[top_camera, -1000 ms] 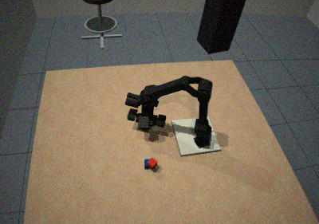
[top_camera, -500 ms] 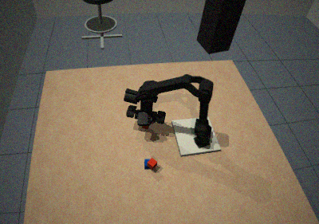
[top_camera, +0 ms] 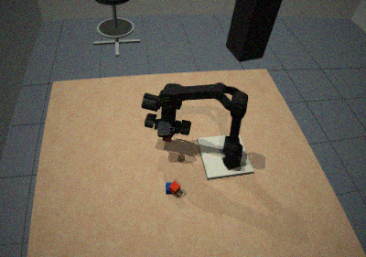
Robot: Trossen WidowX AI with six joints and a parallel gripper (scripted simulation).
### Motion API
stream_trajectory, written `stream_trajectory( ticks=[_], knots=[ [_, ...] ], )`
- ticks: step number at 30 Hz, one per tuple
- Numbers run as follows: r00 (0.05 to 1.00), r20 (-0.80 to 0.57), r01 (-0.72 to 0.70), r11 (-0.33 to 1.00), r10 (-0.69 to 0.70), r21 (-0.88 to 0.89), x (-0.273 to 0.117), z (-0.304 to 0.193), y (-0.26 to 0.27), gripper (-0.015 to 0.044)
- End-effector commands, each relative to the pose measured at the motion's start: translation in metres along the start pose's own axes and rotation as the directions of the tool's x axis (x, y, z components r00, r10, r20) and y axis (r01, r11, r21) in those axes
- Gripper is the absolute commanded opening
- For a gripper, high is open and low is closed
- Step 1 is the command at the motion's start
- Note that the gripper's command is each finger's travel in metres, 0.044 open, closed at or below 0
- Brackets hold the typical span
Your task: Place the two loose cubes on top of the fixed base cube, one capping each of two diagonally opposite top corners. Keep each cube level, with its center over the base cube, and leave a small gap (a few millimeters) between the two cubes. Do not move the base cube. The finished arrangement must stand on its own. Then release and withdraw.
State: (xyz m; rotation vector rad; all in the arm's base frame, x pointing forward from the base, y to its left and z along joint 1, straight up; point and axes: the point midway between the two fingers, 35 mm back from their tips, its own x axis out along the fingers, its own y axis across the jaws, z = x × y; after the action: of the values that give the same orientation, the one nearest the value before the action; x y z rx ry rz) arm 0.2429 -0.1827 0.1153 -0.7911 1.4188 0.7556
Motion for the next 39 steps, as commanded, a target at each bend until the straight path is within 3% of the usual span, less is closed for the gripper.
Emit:
stream_trajectory(
  ticks=[1, 11, 25, 39],
  knots=[
    [1.000, 0.000, 0.008, 1.000, -0.008, -0.003, -0.013, 0.000, 0.001, 0.0105],
    [1.000, 0.000, 0.007, 1.000, -0.007, 0.014, -0.034, 0.002, 0.004, 0.0105],
    [1.000, 0.004, 0.006, 0.929, -0.008, 0.369, -0.032, 0.037, 0.002, 0.0105],
    [1.000, 0.008, 0.000, 0.734, -0.008, 0.679, -0.031, 0.073, 0.004, 0.0105]
  ],
)
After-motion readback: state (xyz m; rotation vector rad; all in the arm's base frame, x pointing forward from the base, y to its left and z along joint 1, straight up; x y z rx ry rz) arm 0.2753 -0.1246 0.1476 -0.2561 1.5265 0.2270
